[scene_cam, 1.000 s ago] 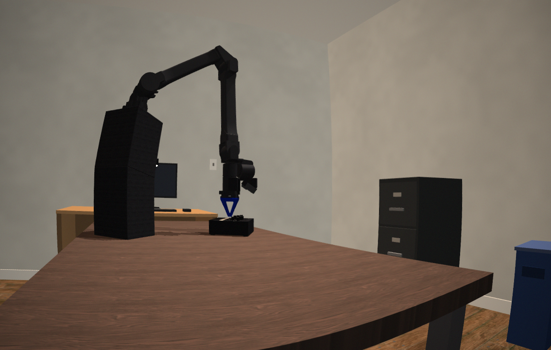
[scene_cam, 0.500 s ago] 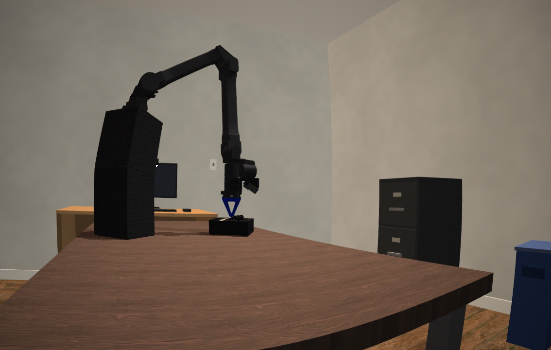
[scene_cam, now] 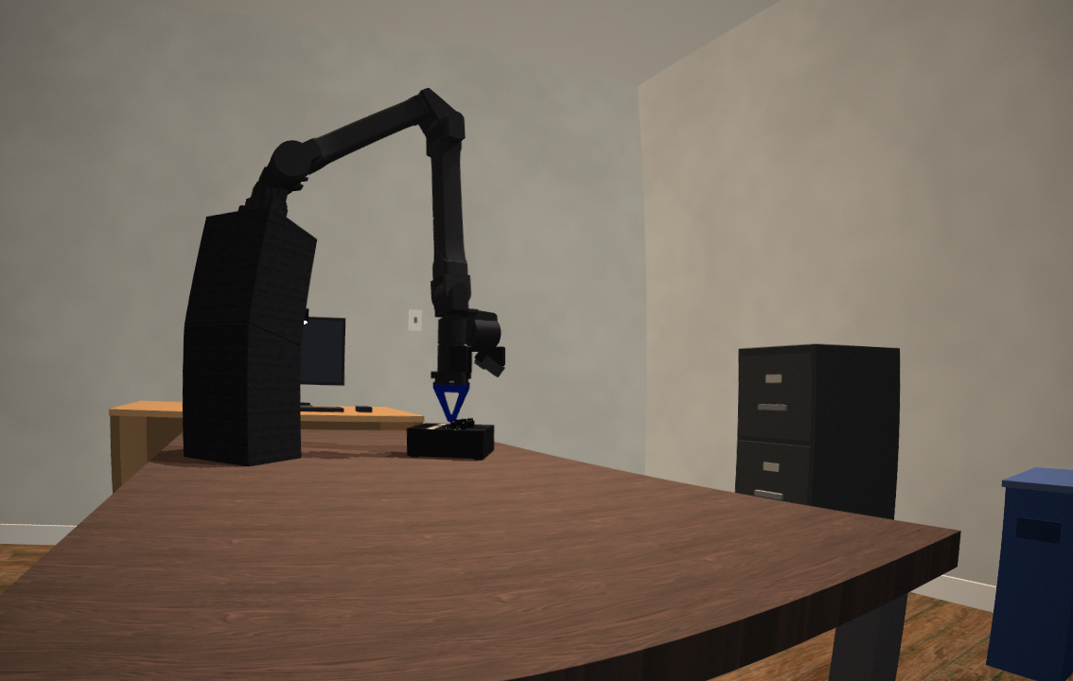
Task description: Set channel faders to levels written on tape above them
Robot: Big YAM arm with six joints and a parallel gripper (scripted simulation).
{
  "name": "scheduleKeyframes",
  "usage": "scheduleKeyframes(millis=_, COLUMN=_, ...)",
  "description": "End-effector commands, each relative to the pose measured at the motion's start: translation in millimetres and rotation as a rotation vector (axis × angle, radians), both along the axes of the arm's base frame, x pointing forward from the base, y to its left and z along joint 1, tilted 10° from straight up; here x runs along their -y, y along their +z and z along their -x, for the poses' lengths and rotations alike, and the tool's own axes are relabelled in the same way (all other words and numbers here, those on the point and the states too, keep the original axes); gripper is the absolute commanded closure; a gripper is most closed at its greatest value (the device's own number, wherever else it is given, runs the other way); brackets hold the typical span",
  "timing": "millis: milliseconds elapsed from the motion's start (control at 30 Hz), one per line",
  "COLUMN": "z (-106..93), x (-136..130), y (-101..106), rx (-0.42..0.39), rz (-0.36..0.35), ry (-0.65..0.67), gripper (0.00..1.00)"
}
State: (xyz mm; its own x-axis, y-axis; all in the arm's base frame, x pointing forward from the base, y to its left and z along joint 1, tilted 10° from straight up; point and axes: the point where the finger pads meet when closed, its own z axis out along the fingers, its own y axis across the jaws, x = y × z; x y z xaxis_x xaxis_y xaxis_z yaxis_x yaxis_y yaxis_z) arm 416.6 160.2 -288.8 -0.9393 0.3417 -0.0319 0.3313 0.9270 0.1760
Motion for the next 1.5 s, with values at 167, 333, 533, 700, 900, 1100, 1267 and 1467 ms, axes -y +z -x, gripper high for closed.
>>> scheduleKeyframes(millis=167, z=-5.9, x=5.7, y=-3.4, rx=0.003, rz=0.004, ry=-0.007, gripper=1.0)
scheduleKeyframes(millis=333, z=-5.9, x=5.7, y=-3.4, rx=0.003, rz=0.004, ry=-0.007, gripper=1.0)
scheduleKeyframes(millis=533, z=-5.9, x=5.8, y=-3.4, rx=0.002, rz=0.004, ry=-0.007, gripper=1.0)
scheduleKeyframes(millis=700, z=-6.6, x=7.4, y=-3.5, rx=0.0, rz=0.006, ry=-0.007, gripper=1.0)
scheduleKeyframes(millis=900, z=-8.4, x=8.2, y=-3.4, rx=-0.001, rz=0.006, ry=-0.006, gripper=1.0)
scheduleKeyframes(millis=1100, z=-12.5, x=9.1, y=-3.2, rx=0.002, rz=0.005, ry=-0.007, gripper=1.0)
scheduleKeyframes(millis=1267, z=-13.3, x=8.0, y=-3.1, rx=0.003, rz=0.004, ry=-0.005, gripper=1.0)
scheduleKeyframes(millis=1467, z=-13.3, x=7.3, y=-2.8, rx=0.003, rz=0.004, ry=-0.004, gripper=1.0)
